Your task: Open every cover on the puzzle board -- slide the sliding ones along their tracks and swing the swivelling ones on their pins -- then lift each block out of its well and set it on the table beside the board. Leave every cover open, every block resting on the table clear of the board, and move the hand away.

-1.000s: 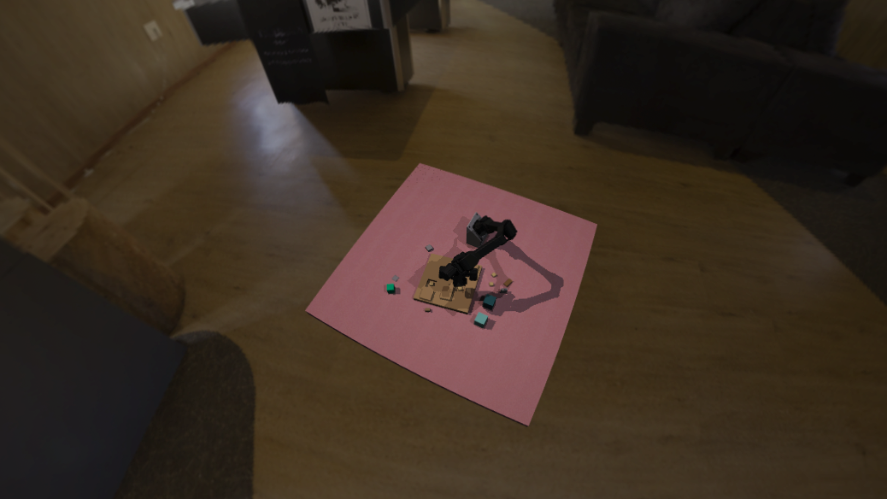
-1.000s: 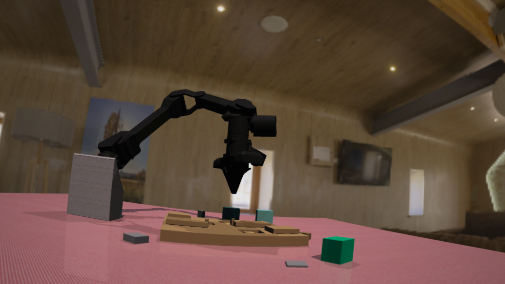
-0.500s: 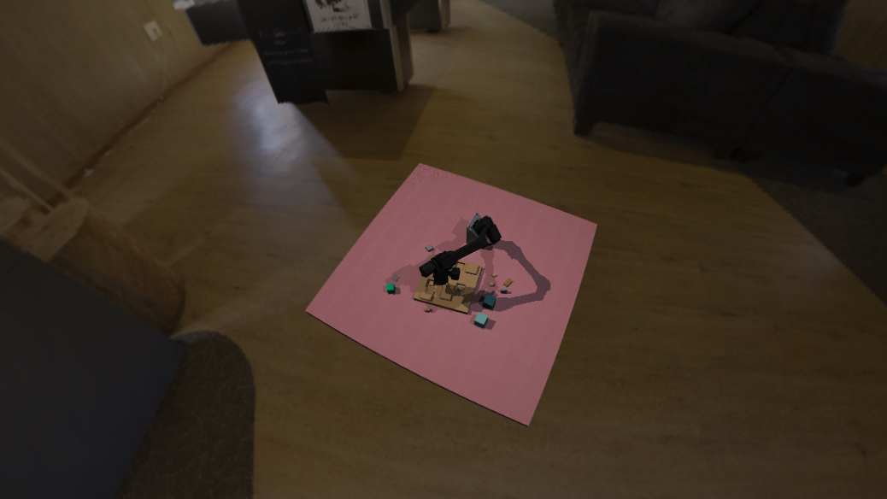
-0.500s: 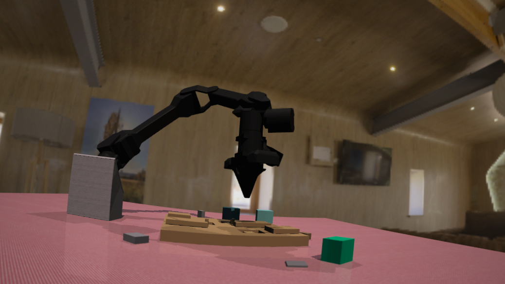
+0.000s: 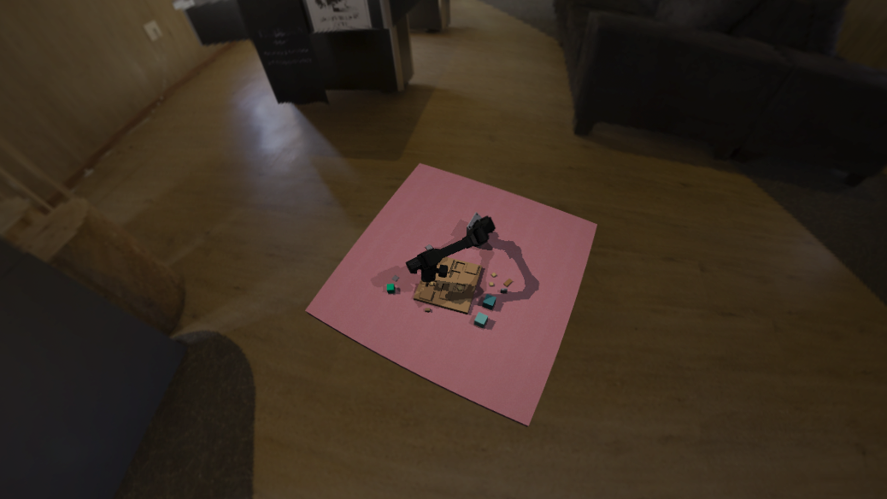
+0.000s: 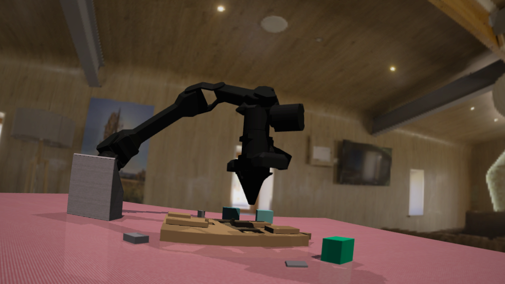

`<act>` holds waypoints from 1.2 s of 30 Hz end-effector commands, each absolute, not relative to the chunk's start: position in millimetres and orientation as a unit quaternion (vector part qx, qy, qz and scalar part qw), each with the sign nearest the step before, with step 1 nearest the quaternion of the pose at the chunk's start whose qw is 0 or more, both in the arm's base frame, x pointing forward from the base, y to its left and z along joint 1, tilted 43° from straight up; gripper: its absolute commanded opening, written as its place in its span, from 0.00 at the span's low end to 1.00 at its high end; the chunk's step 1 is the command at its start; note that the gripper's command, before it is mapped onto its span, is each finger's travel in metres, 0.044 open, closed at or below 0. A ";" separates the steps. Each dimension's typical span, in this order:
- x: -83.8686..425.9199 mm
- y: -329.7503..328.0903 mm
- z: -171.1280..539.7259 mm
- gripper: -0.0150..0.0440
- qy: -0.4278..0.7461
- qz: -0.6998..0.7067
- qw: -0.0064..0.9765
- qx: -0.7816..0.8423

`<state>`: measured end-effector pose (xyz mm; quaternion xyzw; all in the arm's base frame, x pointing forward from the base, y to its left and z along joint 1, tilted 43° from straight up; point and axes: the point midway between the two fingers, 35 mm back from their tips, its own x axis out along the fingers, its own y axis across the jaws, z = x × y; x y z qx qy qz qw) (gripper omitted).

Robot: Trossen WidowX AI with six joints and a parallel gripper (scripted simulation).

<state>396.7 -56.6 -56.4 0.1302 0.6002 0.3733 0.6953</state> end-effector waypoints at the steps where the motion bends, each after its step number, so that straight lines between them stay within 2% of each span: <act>1: 397.2 -46.3 -65.2 0.25 0.601 0.377 0.693 0.128; 9: 395.1 -20.4 -88.4 0.25 0.601 0.378 0.692 0.129; 36: 396.0 -11.3 -98.6 0.25 0.601 0.378 0.692 0.129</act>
